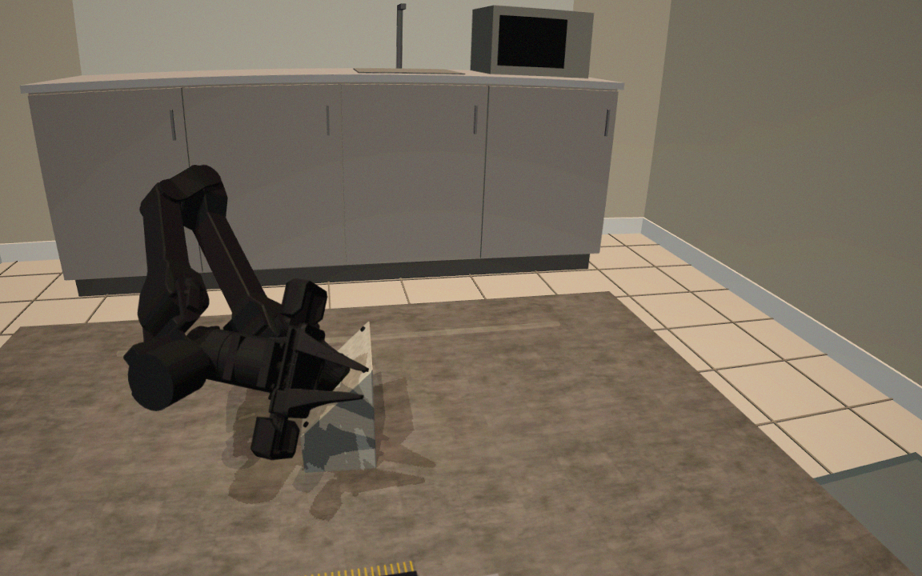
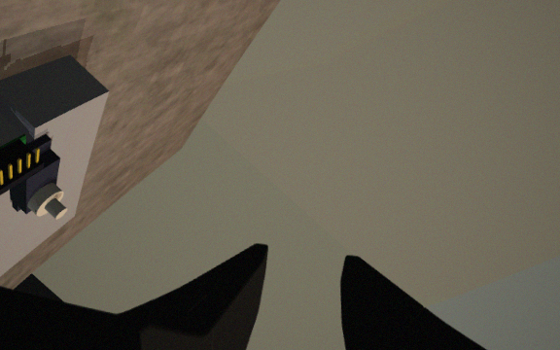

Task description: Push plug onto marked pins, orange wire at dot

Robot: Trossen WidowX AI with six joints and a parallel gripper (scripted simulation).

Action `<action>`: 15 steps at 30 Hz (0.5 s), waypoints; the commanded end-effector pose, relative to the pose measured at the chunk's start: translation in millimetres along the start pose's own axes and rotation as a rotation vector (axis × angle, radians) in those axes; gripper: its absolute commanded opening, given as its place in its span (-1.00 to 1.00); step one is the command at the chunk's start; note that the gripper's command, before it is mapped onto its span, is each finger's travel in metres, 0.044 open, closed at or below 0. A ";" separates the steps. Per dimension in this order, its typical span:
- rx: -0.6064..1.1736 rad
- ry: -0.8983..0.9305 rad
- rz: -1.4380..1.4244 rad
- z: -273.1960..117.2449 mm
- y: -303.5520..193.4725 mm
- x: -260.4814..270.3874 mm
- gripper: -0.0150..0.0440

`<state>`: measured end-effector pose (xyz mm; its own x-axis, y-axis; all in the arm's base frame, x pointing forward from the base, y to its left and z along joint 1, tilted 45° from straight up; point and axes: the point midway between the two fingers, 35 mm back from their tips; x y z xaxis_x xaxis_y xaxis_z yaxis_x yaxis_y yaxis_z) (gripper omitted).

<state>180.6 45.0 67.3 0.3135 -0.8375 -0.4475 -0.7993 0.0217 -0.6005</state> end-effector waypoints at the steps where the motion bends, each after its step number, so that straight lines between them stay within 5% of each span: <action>1: 0.014 0.035 -0.137 -1.4 -9.0 4.2 -0.10; 15: 0.047 0.136 -0.550 -5.7 -36.5 12.9 -0.10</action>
<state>204.5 33.7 82.2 0.5661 -0.8209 -0.0747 -0.5782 -0.3309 -0.7458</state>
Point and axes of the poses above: the point midway between the two fingers, 35 mm back from their tips, its own z axis out along the fingers, its own x axis across the jaws, y = z × x, and after that the axes turned 4 degrees about z, right-handed
